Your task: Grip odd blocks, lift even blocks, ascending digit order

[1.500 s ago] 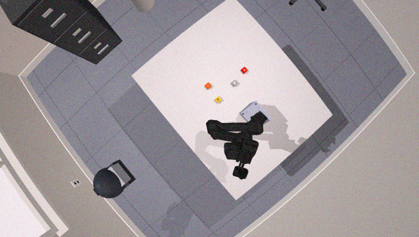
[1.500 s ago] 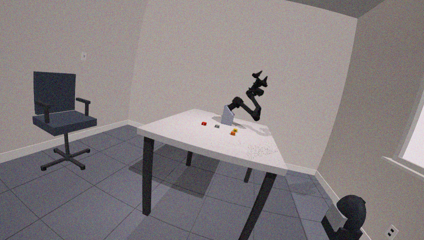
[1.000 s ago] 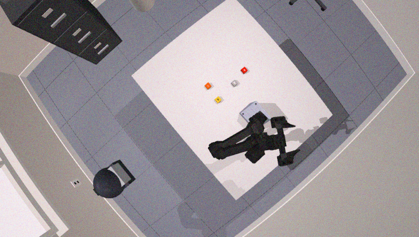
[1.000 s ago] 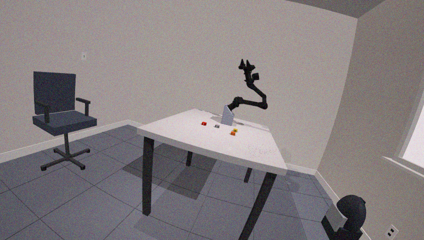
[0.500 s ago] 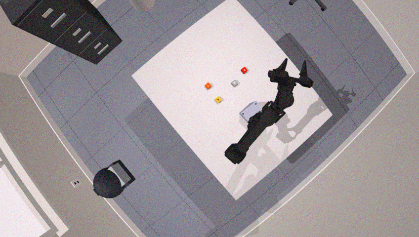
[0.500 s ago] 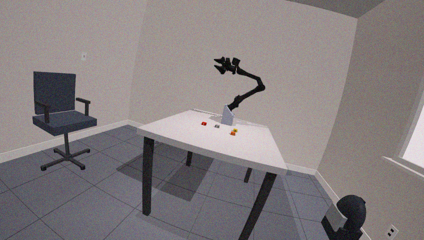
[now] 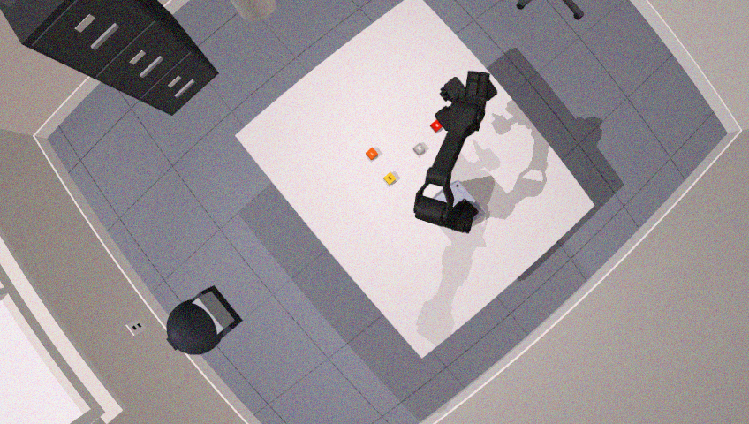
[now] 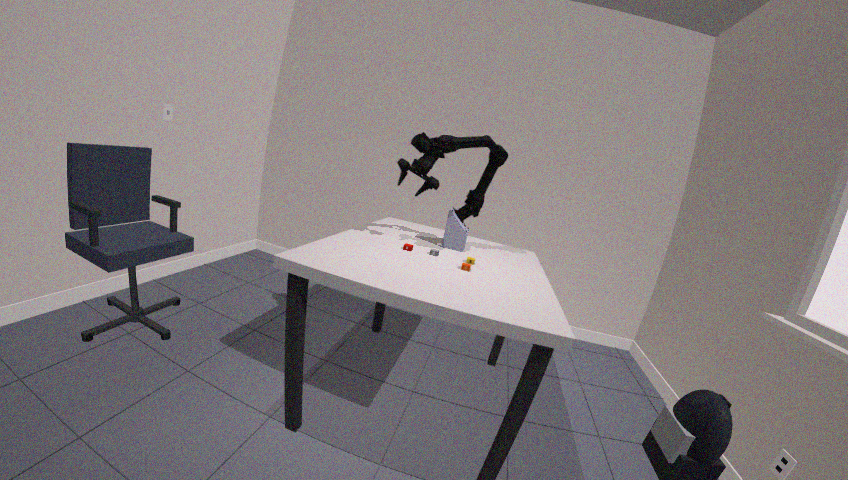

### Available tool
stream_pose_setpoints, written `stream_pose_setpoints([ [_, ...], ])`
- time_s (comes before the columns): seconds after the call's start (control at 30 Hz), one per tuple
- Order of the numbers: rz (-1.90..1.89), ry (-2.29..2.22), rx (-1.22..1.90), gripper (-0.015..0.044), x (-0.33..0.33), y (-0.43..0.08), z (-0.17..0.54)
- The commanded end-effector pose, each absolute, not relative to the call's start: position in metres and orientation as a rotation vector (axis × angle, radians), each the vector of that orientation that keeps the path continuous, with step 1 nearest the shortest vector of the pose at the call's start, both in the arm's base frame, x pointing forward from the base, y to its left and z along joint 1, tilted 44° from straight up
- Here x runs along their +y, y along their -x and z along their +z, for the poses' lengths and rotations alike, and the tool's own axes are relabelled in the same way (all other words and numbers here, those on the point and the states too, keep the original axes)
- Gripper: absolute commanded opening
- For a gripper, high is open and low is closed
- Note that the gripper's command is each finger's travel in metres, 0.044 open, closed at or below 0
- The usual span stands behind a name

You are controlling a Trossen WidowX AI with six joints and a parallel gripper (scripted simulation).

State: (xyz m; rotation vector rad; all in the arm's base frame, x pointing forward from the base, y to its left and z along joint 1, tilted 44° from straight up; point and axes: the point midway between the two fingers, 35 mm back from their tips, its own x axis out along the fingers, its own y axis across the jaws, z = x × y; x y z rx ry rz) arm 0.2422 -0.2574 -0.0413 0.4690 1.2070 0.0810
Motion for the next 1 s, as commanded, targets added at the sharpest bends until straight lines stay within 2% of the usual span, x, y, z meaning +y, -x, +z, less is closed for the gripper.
stream_pose_setpoints([
  [0.0,0.329,-0.6,1.347,0.04,-0.197,-0.255,-0.075],
  [0.1,0.466,-0.677,1.434,0.04,-0.162,-0.257,-0.09],
  [0.8,0.474,-0.681,1.439,0.04,-0.16,-0.257,-0.091],
  [0.97,0.474,-0.683,1.44,0.04,-0.129,-0.26,-0.059],
])
